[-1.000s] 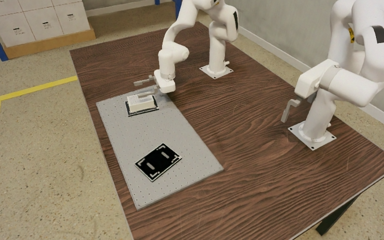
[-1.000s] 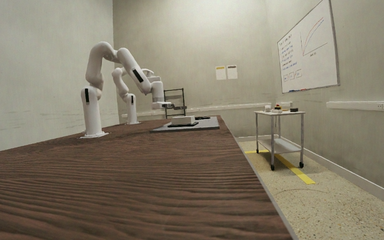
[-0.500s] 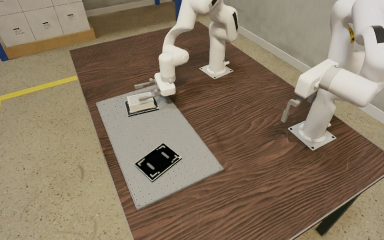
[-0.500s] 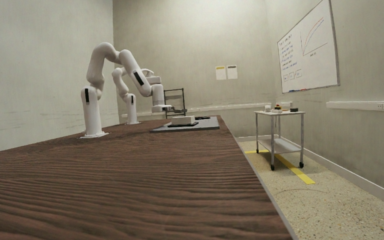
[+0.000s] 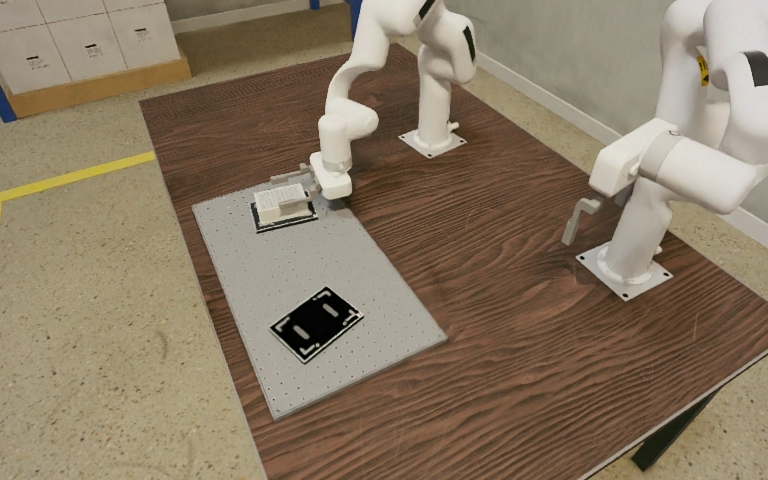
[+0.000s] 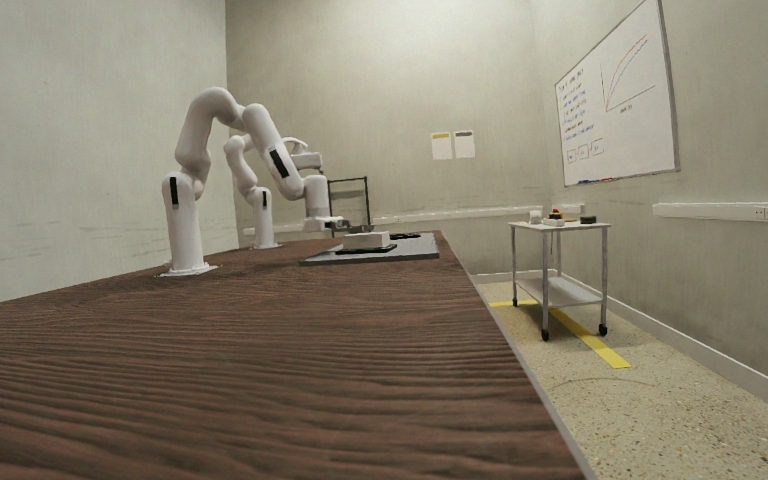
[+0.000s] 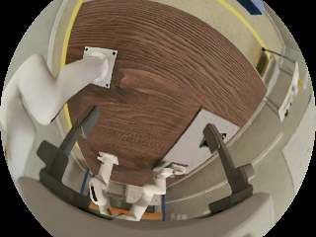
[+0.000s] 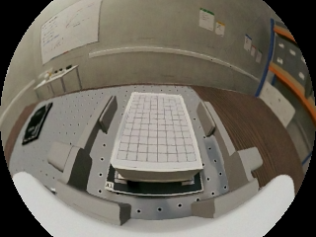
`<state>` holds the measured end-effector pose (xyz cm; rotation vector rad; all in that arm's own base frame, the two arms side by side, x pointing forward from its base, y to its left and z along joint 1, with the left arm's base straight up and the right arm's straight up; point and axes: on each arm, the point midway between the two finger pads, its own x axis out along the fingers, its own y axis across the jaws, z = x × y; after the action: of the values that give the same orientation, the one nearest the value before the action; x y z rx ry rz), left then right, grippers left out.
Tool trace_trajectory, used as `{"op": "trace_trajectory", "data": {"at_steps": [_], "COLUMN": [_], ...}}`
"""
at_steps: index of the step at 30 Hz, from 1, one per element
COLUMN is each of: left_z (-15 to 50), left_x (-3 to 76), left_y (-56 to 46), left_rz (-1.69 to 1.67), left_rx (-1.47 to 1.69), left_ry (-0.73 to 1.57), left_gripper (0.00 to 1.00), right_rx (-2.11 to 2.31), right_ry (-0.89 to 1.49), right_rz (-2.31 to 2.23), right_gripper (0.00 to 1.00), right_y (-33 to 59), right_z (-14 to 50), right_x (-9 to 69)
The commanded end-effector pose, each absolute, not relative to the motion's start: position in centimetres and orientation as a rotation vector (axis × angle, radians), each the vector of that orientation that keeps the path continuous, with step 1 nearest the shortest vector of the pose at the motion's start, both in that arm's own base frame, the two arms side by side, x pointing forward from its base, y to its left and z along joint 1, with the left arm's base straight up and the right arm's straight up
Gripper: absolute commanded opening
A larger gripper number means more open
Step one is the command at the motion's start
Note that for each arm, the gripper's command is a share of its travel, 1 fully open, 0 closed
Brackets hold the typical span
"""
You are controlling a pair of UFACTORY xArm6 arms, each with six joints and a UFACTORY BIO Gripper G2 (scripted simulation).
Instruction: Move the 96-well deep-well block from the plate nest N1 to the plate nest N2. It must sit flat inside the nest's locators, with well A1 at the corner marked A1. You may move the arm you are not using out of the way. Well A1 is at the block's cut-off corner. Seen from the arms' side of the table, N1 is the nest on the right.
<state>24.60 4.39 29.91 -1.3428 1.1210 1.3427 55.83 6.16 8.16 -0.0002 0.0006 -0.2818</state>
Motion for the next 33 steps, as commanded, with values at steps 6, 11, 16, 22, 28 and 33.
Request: {"op": "trace_trajectory", "data": {"at_steps": [6,11,16,22,28,33], "left_z": [30.0,30.0,30.0,30.0,30.0,30.0], "left_x": [24.6,24.6,24.6,24.6,24.6,24.6], "left_y": [4.4,4.4,4.4,4.4,4.4,4.4], "left_rz": [1.342,1.342,1.342,1.342,1.342,1.342], "left_rx": [-1.343,-1.343,-1.343,-1.343,-1.343,-1.343], "left_ry": [1.118,1.118,1.118,1.118,1.118,1.118], "left_gripper": [1.00,1.00,1.00,1.00,1.00,1.00], "right_rx": [0.001,0.001,0.001,0.001,0.001,0.001], "right_ry": [-0.004,-0.004,-0.004,-0.004,-0.003,-0.003], "right_rz": [-0.282,-0.282,-0.282,-0.282,-0.282,-0.282], "right_gripper": [0.37,0.37,0.37,0.37,0.37,0.37], "right_y": [6.2,6.2,6.2,6.2,6.2,6.2], "right_z": [7.1,6.4,6.4,6.4,6.1,5.8], "right_x": [56.0,56.0,56.0,56.0,56.0,56.0]}}
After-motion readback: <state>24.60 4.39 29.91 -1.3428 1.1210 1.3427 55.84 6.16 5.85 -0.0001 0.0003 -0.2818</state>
